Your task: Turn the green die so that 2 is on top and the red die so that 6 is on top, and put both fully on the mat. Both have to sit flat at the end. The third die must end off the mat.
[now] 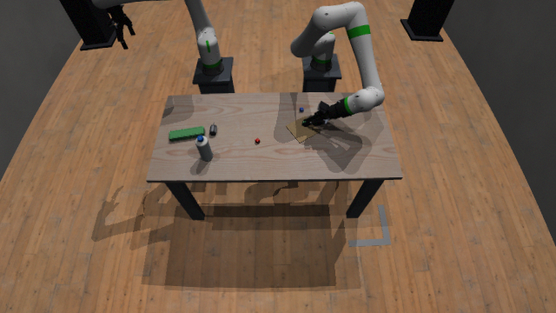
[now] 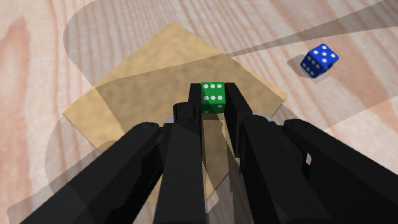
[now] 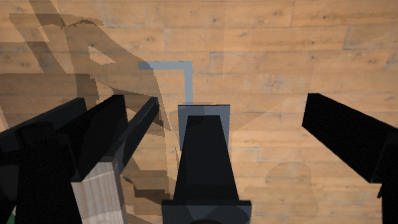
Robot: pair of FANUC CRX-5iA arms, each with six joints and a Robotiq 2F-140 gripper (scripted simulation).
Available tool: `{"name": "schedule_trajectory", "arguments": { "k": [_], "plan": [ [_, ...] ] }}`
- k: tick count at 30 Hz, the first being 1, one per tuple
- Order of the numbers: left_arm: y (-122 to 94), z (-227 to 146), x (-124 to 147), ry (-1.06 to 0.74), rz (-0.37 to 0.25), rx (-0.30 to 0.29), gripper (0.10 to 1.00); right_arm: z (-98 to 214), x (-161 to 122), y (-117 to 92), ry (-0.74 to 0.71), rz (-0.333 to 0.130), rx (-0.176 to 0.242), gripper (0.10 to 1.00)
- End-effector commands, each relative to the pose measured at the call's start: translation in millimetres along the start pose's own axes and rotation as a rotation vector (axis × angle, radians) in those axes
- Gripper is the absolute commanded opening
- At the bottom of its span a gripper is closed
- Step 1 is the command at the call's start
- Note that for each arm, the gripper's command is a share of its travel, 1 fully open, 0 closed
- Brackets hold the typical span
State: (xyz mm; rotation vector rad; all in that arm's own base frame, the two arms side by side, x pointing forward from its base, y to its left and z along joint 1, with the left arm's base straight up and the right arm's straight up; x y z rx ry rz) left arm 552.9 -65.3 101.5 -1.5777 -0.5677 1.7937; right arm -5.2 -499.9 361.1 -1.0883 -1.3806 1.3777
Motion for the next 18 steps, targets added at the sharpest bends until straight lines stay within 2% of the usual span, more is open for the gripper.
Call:
{"name": "schedule_trajectory", "arguments": {
  "k": [1, 7, 18],
  "plan": [
    [-2.3, 0.1, -2.1, 0.001, 0.0, -0.002, 0.184, 0.2, -0.1, -0.9, 0.0, 0.002, 0.001, 1.0],
    [-8.2, 1.5, -7.8, 0.001, 0.0, -0.002, 0.184, 0.2, -0.1, -0.9, 0.0, 0.002, 0.001, 1.0],
    [-39.3, 9.1, -38.0, 0.001, 0.0, -0.002, 0.184, 0.2, -0.1, -0.9, 0.0, 0.002, 0.001, 1.0]
  ]
}}
Point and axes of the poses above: on each arm, the point where the finger pads meet when closed, its own y axis out along the fingers, its own z axis across the jaws, x = y × z, the point moved 9 cm from there along -y, back along the fingers, and after that the axes turned 14 degrees about -y, right-handed, at the moved point
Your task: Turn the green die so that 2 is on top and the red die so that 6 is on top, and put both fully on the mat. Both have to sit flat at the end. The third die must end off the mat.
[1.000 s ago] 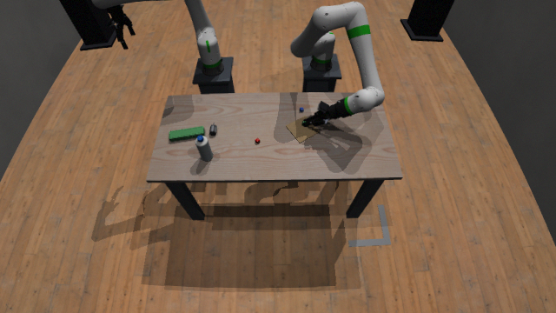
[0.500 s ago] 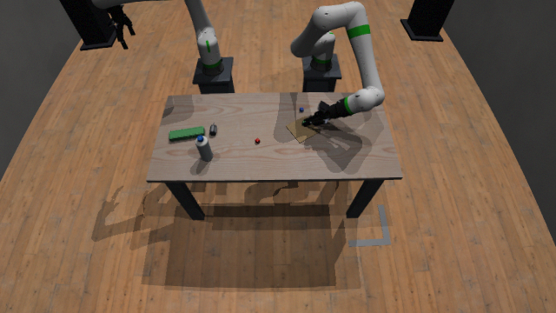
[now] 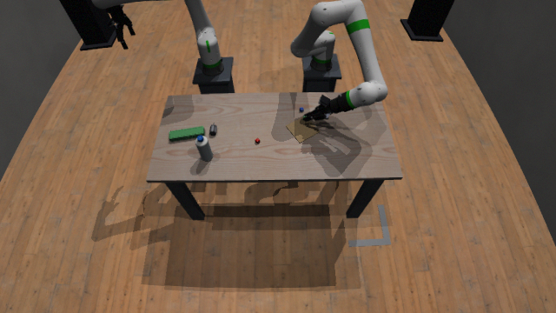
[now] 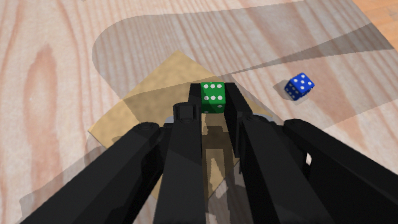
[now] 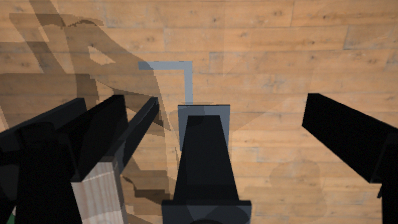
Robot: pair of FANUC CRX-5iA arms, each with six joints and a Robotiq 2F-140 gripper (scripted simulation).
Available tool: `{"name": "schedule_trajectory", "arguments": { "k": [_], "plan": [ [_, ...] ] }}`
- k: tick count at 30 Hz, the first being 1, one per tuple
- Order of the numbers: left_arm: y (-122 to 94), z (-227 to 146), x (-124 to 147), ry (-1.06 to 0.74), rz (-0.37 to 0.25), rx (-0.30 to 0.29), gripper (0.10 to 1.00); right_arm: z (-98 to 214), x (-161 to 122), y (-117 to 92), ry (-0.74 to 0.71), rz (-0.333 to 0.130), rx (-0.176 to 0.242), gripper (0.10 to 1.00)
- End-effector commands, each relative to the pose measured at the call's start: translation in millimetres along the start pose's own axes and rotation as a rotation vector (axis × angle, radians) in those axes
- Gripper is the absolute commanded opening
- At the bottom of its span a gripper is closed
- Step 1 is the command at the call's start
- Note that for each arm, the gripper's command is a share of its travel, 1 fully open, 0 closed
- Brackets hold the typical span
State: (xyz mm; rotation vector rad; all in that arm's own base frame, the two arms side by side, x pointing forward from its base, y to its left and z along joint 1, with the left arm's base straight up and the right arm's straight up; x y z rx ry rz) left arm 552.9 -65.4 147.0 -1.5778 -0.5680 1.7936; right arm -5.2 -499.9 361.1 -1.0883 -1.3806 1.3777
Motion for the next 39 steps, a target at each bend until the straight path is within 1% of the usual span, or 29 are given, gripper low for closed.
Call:
{"name": "schedule_trajectory", "arguments": {
  "k": [1, 9, 22, 23, 25, 30, 32, 34, 39],
  "plan": [
    [-7.1, 1.3, -6.7, 0.001, 0.0, -0.001, 0.184, 0.2, -0.1, -0.9, 0.0, 0.002, 0.001, 1.0],
    [-17.6, 3.9, -16.9, 0.001, 0.0, -0.001, 0.184, 0.2, -0.1, -0.9, 0.0, 0.002, 0.001, 1.0],
    [-17.9, 4.1, -17.9, 0.001, -0.005, -0.002, 0.184, 0.2, -0.1, -0.9, 0.0, 0.002, 0.001, 1.0],
    [-17.5, 4.5, -19.0, 0.001, -0.016, -0.003, 0.184, 0.2, -0.1, -0.9, 0.0, 0.002, 0.001, 1.0],
    [-16.1, 5.7, -23.4, -0.001, -0.058, -0.01, 0.184, 0.2, -0.1, -0.9, 0.0, 0.002, 0.001, 1.0],
    [-14.1, 9.7, -39.6, 0.0, -0.211, -0.049, 0.184, 0.2, -0.1, -0.9, 0.0, 0.002, 0.001, 1.0],
    [-14.4, 10.6, -43.9, 0.001, -0.25, -0.063, 0.184, 0.2, -0.1, -0.9, 0.0, 0.002, 0.001, 1.0],
    [-13.8, 11.8, -48.5, 0.001, -0.254, -0.065, 0.184, 0.2, -0.1, -0.9, 0.0, 0.002, 0.001, 1.0],
    [-13.5, 12.0, -49.3, 0.001, -0.26, -0.066, 0.184, 0.2, -0.1, -0.9, 0.0, 0.002, 0.001, 1.0]
  ]
}}
Point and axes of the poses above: on each arm, the point where the finger pads meet when closed, its own y axis out along the fingers, its own z axis across the jaws, x = y × z, the point moved 9 cm from there along -y, back along the fingers, and after that the axes turned 14 degrees about -y, right-handed, at the moved point
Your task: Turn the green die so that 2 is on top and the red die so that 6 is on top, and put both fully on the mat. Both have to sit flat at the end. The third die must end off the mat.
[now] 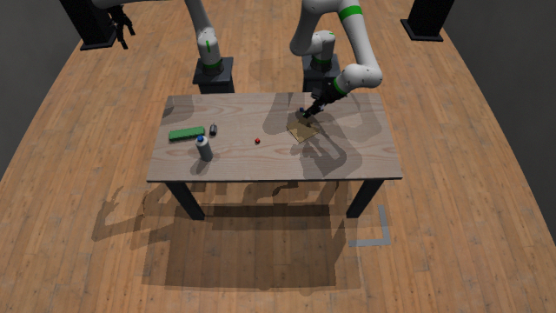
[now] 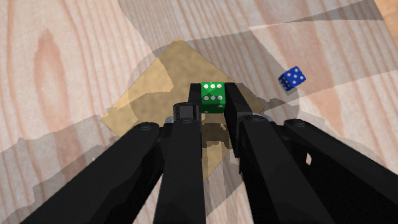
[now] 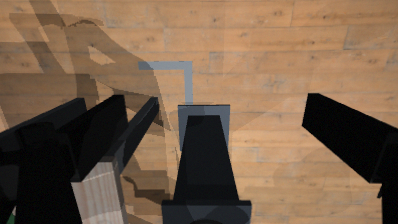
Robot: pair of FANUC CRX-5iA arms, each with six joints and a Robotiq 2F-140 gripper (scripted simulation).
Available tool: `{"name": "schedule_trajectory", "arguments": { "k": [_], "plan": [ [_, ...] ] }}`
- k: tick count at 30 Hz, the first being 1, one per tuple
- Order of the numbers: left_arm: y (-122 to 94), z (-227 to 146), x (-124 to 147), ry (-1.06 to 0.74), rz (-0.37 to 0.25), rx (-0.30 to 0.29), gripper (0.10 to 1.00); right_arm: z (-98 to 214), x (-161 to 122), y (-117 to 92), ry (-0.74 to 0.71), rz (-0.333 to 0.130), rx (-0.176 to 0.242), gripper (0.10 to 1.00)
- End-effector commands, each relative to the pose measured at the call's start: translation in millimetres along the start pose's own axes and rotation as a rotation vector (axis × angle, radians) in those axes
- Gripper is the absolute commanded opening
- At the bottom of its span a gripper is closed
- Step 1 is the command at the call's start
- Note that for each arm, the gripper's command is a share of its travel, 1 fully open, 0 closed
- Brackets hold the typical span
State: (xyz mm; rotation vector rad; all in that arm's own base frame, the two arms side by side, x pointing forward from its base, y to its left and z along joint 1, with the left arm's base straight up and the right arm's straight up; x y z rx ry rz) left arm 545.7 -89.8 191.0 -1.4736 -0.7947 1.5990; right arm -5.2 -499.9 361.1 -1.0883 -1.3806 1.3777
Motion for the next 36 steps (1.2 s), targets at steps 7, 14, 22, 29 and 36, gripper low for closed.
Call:
{"name": "schedule_trajectory", "arguments": {
  "k": [7, 14, 22, 29, 36],
  "plan": [
    [1.9, 5.0, -20.8, 0.0, -0.187, -0.045, 0.184, 0.2, -0.1, -0.9, 0.0, 0.002, 0.001, 1.0],
    [3.3, 7.6, -32.0, 0.001, -0.254, -0.065, 0.184, 0.2, -0.1, -0.9, 0.0, 0.002, 0.001, 1.0],
    [7.9, 10.8, -44.6, 0.0, -0.376, -0.095, 0.184, 0.2, -0.1, -0.9, 0.0, 0.002, 0.001, 1.0],
    [15.7, 14.9, -61.3, 0.0, -0.508, -0.128, 0.184, 0.2, -0.1, -0.9, 0.0, 0.002, 0.001, 1.0],
    [18.4, 15.9, -64.3, 0.0, -0.541, -0.134, 0.184, 0.2, -0.1, -0.9, 0.0, 0.002, 0.001, 1.0]
  ]
}}
Point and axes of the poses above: on each arm, the point where the finger pads meet when closed, its own y axis out along the fingers, its own z axis across the jaws, x = y × z, the point moved 9 cm from there along -y, back along the fingers, and after that the axes turned 14 degrees about -y, right-handed, at the moved point
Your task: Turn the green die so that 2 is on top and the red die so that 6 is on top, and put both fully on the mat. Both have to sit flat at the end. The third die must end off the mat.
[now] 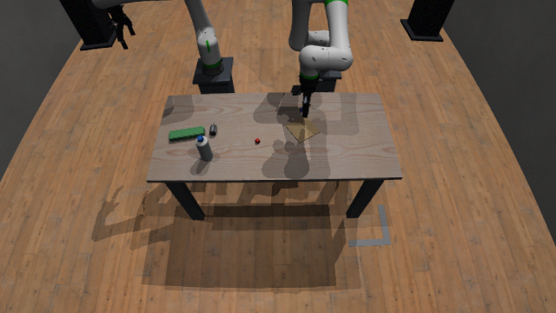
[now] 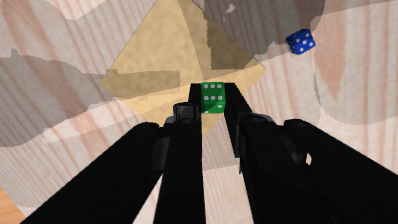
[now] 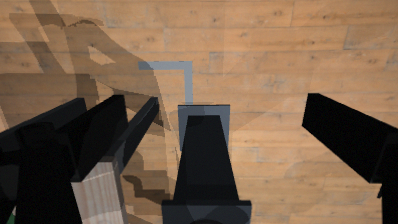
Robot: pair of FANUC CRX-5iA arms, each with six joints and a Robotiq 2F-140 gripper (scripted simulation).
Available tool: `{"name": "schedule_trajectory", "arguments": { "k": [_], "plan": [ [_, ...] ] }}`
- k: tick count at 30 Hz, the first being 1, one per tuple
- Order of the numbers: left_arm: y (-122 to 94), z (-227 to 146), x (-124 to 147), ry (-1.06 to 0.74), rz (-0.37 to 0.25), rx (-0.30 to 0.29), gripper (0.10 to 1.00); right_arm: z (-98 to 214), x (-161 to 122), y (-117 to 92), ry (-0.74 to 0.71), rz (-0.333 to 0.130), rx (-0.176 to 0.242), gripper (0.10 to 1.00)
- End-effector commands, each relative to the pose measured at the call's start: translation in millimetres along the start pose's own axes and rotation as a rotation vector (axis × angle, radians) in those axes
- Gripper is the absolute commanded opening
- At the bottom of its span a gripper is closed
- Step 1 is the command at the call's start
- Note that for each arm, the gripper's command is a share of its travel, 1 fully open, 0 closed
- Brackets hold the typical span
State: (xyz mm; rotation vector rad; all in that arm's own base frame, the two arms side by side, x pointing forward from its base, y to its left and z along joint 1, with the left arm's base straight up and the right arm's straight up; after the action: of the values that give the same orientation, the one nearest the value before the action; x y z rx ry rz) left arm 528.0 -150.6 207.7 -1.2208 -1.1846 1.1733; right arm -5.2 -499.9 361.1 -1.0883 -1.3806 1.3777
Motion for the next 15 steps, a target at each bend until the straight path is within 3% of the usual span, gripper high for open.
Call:
{"name": "schedule_trajectory", "arguments": {
  "k": [1, 8, 15],
  "plan": [
    [-0.3, 1.3, -5.8, 0.001, -0.048, -0.011, 0.184, 0.2, -0.1, -0.9, 0.0, 0.002, 0.001, 1.0],
    [2.2, 6.0, -26.1, 0.0, -0.241, -0.062, 0.184, 0.2, -0.1, -0.9, 0.0, 0.002, 0.001, 1.0],
    [3.0, 7.4, -31.4, 0.0, -0.25, -0.064, 0.184, 0.2, -0.1, -0.9, 0.0, 0.002, 0.001, 1.0]
  ]
}}
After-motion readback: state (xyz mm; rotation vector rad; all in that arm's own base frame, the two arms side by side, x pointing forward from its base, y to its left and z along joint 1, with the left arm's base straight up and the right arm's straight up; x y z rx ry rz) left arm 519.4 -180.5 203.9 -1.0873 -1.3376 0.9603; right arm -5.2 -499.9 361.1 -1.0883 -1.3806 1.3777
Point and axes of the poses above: on each arm, the point where the finger pads meet when closed, its own y axis out along the fingers, its own z axis across the jaws, x = y × z, the point moved 9 cm from there along -y, back along the fingers, and after that the axes turned 14 degrees about -y, right-handed, at the moved point
